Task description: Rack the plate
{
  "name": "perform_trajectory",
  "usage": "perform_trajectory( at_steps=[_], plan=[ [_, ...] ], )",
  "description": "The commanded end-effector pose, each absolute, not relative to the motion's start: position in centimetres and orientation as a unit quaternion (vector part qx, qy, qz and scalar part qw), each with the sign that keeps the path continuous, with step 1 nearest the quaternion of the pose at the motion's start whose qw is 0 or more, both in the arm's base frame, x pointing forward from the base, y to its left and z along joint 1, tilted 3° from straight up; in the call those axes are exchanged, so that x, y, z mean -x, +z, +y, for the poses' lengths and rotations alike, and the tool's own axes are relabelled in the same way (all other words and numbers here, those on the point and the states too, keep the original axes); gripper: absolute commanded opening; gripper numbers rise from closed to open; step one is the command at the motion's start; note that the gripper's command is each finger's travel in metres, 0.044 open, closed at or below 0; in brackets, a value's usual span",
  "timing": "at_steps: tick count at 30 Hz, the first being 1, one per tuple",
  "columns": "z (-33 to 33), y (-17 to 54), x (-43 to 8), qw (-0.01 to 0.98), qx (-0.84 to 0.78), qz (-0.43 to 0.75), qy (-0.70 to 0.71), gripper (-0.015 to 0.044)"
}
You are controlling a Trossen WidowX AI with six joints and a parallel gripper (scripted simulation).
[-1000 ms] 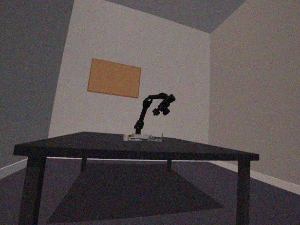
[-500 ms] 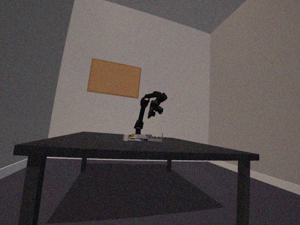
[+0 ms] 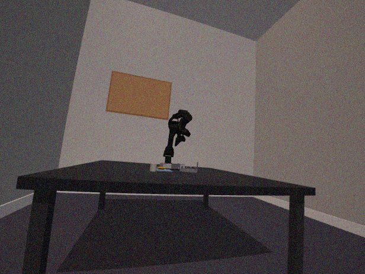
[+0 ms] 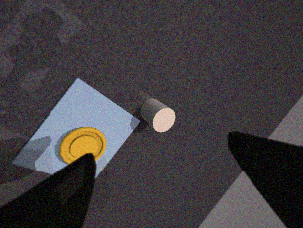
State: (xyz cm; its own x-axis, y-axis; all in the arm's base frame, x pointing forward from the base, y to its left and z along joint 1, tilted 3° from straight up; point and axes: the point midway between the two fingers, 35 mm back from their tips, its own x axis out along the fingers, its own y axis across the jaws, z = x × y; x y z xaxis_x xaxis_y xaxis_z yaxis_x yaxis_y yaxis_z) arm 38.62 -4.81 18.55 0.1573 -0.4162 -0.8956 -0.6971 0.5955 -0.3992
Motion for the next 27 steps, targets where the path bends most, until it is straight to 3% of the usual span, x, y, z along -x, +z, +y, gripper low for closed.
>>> perform_trajectory(
  at_steps=[1, 27],
  plan=[
    [-5.8, 18.2, -37.5, 0.644, 0.381, 0.656, 0.098, 0.0400],
    [-10.1, 17.4, -30.6, 0.701, -0.004, 0.712, -0.041, 0.0400]
  ],
)
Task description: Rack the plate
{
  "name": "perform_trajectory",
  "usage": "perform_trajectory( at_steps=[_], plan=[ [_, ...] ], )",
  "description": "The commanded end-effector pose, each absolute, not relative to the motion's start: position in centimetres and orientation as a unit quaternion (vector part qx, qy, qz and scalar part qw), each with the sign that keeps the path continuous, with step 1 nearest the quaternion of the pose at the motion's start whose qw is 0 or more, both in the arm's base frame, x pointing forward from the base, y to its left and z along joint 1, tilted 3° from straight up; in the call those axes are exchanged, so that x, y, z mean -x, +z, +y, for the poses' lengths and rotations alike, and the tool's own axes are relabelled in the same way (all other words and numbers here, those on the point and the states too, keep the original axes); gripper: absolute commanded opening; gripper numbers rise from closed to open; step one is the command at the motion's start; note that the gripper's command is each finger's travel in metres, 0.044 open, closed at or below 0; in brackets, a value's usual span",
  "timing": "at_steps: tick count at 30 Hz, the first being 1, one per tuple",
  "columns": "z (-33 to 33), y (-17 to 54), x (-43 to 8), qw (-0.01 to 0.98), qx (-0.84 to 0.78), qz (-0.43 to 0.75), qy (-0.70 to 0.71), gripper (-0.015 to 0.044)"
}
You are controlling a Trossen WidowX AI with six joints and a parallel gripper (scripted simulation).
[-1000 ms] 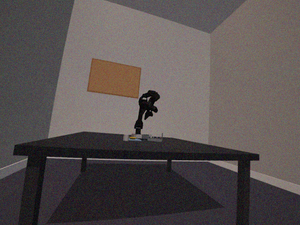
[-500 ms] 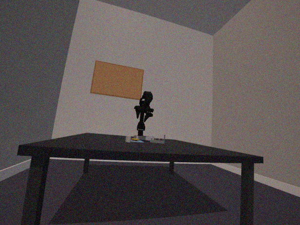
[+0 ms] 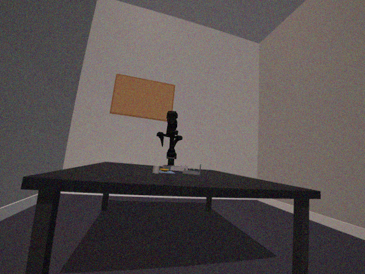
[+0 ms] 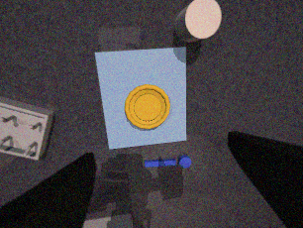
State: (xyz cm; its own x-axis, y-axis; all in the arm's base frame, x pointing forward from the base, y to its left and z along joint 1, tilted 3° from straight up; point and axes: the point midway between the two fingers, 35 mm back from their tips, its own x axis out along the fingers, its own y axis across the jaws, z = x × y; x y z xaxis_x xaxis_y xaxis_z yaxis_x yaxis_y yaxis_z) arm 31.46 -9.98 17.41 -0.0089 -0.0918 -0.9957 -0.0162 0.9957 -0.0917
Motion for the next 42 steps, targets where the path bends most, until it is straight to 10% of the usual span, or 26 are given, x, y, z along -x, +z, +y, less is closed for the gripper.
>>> perform_trajectory(
  at_steps=[1, 42],
  plan=[
    [-10.2, 17.4, -30.5, 0.701, -0.012, 0.712, -0.044, 0.0400],
    [-11.8, 2.8, -29.4, 0.700, -0.013, 0.712, -0.046, 0.0400]
  ],
)
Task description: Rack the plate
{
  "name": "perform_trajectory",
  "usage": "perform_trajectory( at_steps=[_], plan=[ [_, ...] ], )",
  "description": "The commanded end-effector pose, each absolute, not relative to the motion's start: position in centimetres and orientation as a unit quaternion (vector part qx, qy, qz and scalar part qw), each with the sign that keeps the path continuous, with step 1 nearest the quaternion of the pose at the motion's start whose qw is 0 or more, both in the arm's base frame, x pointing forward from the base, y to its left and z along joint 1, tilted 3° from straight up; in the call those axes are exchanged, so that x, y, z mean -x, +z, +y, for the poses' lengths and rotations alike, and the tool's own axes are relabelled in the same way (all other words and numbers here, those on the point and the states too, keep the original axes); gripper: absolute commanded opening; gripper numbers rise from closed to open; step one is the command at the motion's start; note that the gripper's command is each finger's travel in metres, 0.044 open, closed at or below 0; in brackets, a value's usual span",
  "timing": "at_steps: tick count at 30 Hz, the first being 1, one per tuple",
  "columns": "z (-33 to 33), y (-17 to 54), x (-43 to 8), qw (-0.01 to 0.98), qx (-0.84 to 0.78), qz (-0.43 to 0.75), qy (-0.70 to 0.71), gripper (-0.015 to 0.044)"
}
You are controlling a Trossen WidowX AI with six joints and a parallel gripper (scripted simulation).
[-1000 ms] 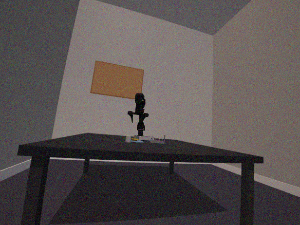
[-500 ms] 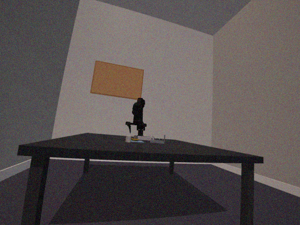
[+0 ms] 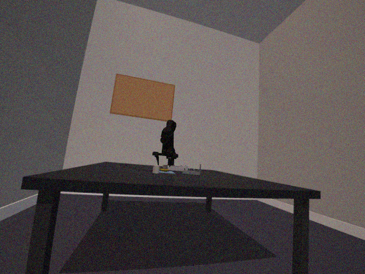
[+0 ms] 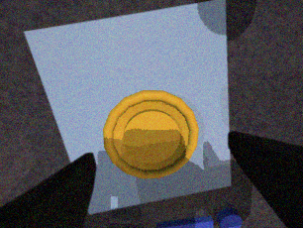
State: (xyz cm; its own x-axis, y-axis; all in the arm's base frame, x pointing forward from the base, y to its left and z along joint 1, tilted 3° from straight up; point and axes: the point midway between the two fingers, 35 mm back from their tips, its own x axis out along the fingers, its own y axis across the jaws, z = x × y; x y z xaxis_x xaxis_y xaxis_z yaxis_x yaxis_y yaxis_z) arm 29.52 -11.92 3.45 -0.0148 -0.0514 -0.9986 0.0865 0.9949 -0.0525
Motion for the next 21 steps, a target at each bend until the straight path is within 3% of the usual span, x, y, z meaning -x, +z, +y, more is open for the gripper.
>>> perform_trajectory(
  at_steps=[1, 21],
  plan=[
    [-11.8, 2.6, -29.4, 0.700, -0.013, 0.712, -0.046, 0.0400],
    [-11.6, 0.1, -29.3, 0.700, -0.014, 0.712, -0.046, 0.0380]
  ],
)
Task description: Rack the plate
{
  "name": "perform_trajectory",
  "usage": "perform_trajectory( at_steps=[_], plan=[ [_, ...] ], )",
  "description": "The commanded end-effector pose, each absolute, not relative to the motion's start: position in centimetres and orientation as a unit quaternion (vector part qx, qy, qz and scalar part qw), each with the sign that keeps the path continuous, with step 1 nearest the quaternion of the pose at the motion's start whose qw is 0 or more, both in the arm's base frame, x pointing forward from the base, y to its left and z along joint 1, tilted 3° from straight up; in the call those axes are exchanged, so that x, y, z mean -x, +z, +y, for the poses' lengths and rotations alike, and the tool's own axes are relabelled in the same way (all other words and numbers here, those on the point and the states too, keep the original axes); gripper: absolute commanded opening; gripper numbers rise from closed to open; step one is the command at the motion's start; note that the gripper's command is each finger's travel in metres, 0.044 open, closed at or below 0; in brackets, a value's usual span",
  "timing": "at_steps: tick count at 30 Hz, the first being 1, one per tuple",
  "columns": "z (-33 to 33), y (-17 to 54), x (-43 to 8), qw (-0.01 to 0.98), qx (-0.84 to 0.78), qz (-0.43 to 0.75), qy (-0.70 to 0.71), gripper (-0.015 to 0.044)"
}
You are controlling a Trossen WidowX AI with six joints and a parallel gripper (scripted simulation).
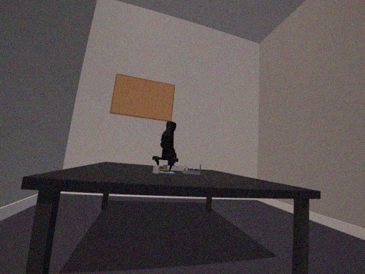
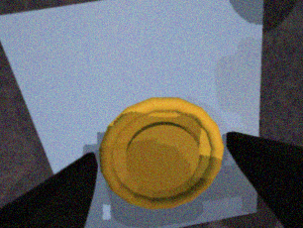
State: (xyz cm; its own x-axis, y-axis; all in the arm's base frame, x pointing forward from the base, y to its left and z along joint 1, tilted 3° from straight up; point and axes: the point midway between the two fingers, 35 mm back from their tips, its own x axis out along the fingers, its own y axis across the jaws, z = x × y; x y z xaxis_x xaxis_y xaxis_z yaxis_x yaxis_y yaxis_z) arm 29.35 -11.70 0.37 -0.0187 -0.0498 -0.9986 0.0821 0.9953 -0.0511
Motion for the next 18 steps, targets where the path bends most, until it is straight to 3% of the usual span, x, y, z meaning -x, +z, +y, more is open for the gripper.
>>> perform_trajectory(
  at_steps=[1, 5, 15, 18],
  plan=[
    [-11.60, 0.14, -29.28, 0.700, -0.014, 0.712, -0.046, 0.0376],
    [-11.60, 0.14, -29.28, 0.700, -0.014, 0.712, -0.046, 0.0376],
    [-11.60, 0.14, -29.28, 0.700, -0.014, 0.712, -0.046, 0.0310],
    [-11.62, 0.43, -29.38, 0.700, -0.014, 0.712, -0.046, 0.0231]
  ],
)
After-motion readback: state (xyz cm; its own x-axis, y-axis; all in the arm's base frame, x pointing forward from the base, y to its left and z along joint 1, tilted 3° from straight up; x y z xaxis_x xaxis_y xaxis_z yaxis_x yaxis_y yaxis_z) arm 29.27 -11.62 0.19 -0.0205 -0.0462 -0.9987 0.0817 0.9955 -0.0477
